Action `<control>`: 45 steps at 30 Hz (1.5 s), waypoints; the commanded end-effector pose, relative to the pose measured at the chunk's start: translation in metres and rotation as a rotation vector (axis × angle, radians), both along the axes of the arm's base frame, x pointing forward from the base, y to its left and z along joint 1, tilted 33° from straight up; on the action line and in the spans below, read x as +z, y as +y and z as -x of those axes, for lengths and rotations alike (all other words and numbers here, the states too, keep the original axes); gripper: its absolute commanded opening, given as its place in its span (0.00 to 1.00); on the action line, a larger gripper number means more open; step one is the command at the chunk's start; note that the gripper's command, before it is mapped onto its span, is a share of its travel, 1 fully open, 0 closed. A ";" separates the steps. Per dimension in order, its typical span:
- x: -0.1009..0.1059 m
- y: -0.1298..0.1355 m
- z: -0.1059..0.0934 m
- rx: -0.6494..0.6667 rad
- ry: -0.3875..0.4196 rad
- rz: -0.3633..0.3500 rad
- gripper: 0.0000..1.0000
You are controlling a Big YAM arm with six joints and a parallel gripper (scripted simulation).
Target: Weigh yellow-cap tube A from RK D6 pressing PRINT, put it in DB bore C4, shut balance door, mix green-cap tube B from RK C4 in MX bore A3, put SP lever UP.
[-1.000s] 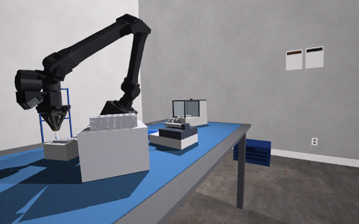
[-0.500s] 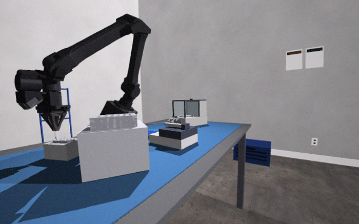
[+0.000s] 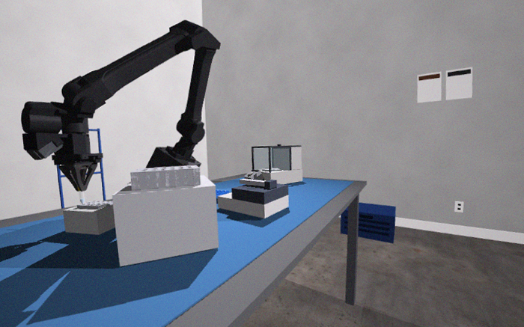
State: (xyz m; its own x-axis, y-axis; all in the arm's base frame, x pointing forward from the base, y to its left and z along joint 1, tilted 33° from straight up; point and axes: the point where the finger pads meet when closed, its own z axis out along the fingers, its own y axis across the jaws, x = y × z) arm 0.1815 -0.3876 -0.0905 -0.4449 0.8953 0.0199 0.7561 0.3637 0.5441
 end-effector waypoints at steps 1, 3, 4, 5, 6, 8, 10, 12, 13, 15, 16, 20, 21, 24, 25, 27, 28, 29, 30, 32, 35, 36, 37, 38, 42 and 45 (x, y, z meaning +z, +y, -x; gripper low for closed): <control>0.005 -0.013 -0.002 -0.005 -0.006 0.028 0.09; 0.005 -0.013 -0.002 -0.005 -0.006 0.028 0.09; 0.005 -0.013 -0.002 -0.005 -0.006 0.028 0.09; 0.005 -0.013 -0.002 -0.005 -0.006 0.028 0.09; 0.005 -0.013 -0.002 -0.005 -0.006 0.028 0.09; 0.005 -0.013 -0.002 -0.005 -0.006 0.028 0.09; 0.006 -0.020 -0.008 -0.005 -0.009 0.043 0.09; 0.000 -0.015 -0.010 0.002 -0.006 0.030 0.09; -0.002 -0.013 -0.011 0.003 -0.005 0.024 0.09; -0.002 -0.013 -0.011 0.003 -0.005 0.024 0.09; 0.000 -0.014 -0.009 -0.001 -0.006 0.029 0.09; -0.006 -0.006 -0.011 0.003 -0.003 0.013 0.09; -0.007 -0.004 -0.010 0.003 -0.002 0.011 0.09; -0.007 -0.002 -0.010 0.001 -0.002 0.010 0.09; -0.007 -0.001 -0.009 -0.001 -0.002 0.009 0.09; -0.011 0.002 -0.009 0.000 0.000 0.002 0.09; -0.012 0.002 -0.011 0.003 0.000 0.000 0.09; -0.012 0.002 -0.011 0.003 0.000 0.002 0.09; -0.013 0.003 -0.011 0.003 0.000 0.000 0.09; -0.013 0.003 -0.011 0.003 0.000 0.000 0.09; -0.002 -0.010 -0.006 -0.005 -0.006 0.027 0.09; 0.001 -0.008 -0.007 -0.012 -0.007 0.034 0.09; -0.003 -0.004 -0.007 -0.009 -0.005 0.023 0.09; -0.005 -0.004 -0.010 -0.005 -0.004 0.021 0.09; -0.015 0.004 -0.012 0.003 0.000 0.000 0.09; -0.015 0.004 -0.013 0.003 0.000 0.003 0.09</control>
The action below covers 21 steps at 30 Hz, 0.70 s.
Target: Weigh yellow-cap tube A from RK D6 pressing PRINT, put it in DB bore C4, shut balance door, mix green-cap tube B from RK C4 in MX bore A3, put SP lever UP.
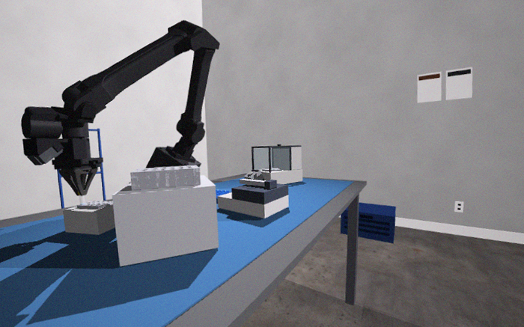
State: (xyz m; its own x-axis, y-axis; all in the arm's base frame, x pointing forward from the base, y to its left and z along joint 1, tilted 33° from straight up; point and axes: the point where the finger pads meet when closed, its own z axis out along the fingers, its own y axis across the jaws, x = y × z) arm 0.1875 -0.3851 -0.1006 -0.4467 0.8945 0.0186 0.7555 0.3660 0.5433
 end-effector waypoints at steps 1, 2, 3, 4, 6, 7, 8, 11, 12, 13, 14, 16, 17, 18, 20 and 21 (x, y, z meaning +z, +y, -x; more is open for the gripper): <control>-0.004 0.002 -0.006 -0.001 -0.001 0.002 0.09; -0.004 -0.001 -0.006 -0.003 -0.002 0.006 0.09; -0.004 -0.001 -0.006 -0.003 -0.002 0.006 0.09; -0.004 -0.001 -0.006 -0.003 -0.002 0.006 0.09; -0.007 0.000 -0.007 -0.002 -0.001 0.002 0.09; -0.008 0.002 -0.008 0.001 0.000 0.000 0.09; -0.009 0.003 -0.008 0.001 0.000 -0.002 0.09; -0.007 0.001 -0.009 0.001 -0.001 0.005 0.09; -0.007 -0.001 -0.010 0.000 -0.003 0.009 0.09; -0.008 -0.001 -0.009 -0.002 -0.002 0.008 0.09; -0.009 0.000 -0.008 -0.004 -0.001 0.005 0.09; -0.012 0.005 -0.009 0.000 0.001 -0.003 0.09; -0.013 0.006 -0.010 0.001 0.001 -0.006 0.09; -0.013 0.005 -0.010 0.001 0.001 -0.002 0.09; -0.012 0.003 -0.011 0.001 -0.001 0.003 0.09; -0.012 0.003 -0.011 0.001 -0.001 0.003 0.09</control>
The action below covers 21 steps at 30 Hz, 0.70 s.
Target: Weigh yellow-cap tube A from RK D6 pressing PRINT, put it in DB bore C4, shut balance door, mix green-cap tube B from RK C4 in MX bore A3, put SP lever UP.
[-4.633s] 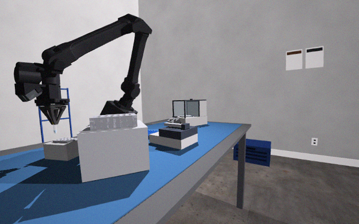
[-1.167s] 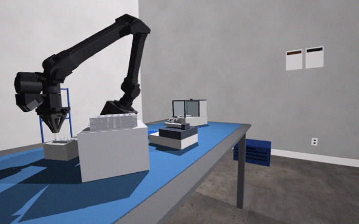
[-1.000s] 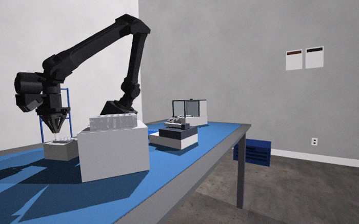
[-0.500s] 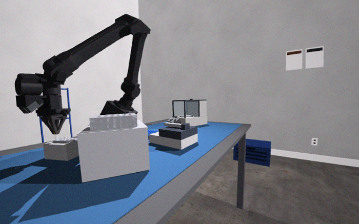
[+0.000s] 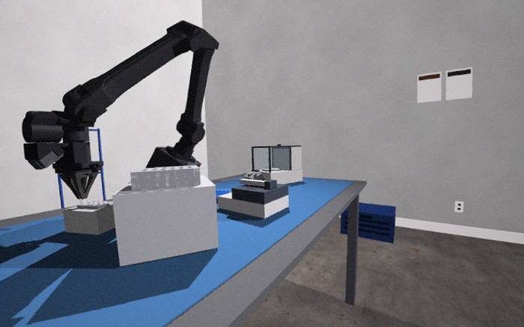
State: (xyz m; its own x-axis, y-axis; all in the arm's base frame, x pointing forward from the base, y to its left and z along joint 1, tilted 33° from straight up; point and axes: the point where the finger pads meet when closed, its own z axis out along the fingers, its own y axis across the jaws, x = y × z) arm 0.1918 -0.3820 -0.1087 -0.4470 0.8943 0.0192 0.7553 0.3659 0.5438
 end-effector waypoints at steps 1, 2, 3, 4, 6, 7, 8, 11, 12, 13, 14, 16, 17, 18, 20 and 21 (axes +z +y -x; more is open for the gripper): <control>0.003 -0.006 -0.005 -0.008 -0.005 0.021 0.09; 0.000 -0.004 -0.005 -0.006 -0.004 0.015 0.09; -0.003 -0.001 -0.006 -0.004 -0.002 0.009 0.09; -0.005 0.002 -0.007 0.000 0.000 0.002 0.09; -0.007 0.001 -0.008 0.001 0.000 0.001 0.09; -0.008 0.002 -0.008 0.001 0.000 0.001 0.09; -0.008 0.002 -0.008 0.001 0.000 0.001 0.09; -0.007 0.000 -0.008 -0.003 -0.002 0.007 0.09; -0.009 0.000 -0.008 -0.003 -0.001 0.004 0.09; -0.010 0.002 -0.009 -0.001 0.000 0.001 0.09; -0.011 0.004 -0.009 0.001 0.001 -0.001 0.09; -0.012 0.005 -0.009 0.001 0.001 -0.003 0.09; -0.012 0.005 -0.009 0.001 0.001 -0.003 0.09; -0.004 -0.005 -0.010 -0.005 -0.005 0.021 0.09; -0.009 -0.001 -0.010 -0.002 -0.002 0.011 0.09; -0.012 0.002 -0.011 0.001 0.000 0.004 0.09</control>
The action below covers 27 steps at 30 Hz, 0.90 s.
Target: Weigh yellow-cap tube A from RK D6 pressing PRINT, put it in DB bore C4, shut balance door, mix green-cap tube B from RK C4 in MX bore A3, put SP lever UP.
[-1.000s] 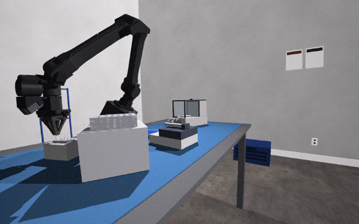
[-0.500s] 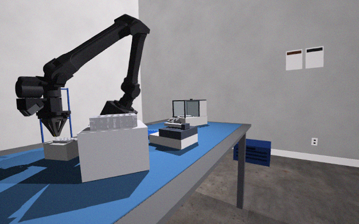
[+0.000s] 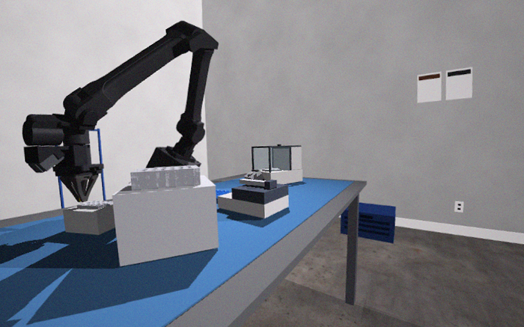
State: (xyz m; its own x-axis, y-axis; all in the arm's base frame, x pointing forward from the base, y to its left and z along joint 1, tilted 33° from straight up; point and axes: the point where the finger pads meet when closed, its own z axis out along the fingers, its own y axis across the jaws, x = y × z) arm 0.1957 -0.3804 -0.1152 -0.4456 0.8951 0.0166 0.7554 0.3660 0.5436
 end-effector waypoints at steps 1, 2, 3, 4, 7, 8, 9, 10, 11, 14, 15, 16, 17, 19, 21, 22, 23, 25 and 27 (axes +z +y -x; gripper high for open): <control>-0.005 0.001 -0.007 0.002 0.001 0.002 0.09; 0.003 -0.011 -0.003 -0.006 -0.006 0.022 0.09; 0.003 -0.011 -0.003 -0.006 -0.006 0.022 0.09; 0.003 -0.010 -0.003 -0.006 -0.006 0.022 0.09; 0.003 -0.010 -0.003 -0.006 -0.006 0.022 0.09; 0.003 -0.010 -0.003 -0.006 -0.006 0.022 0.09; 0.003 -0.010 -0.003 -0.006 -0.006 0.022 0.09; 0.003 -0.010 -0.003 -0.006 -0.006 0.022 0.09; 0.000 -0.003 -0.005 -0.005 -0.002 0.013 0.09; -0.001 -0.002 -0.005 -0.003 -0.001 0.009 0.09; 0.004 -0.010 -0.002 -0.006 -0.006 0.022 0.09; 0.004 -0.010 -0.002 -0.006 -0.006 0.022 0.09; 0.004 -0.010 -0.002 -0.006 -0.006 0.022 0.09; 0.004 -0.010 -0.002 -0.006 -0.006 0.022 0.09; 0.004 -0.010 -0.002 -0.006 -0.006 0.022 0.09; 0.004 -0.010 -0.002 -0.006 -0.006 0.022 0.09; 0.000 -0.002 -0.004 -0.006 -0.002 0.011 0.36; 0.004 -0.010 -0.002 -0.006 -0.006 0.022 0.36; 0.004 -0.010 -0.002 -0.006 -0.006 0.022 0.36</control>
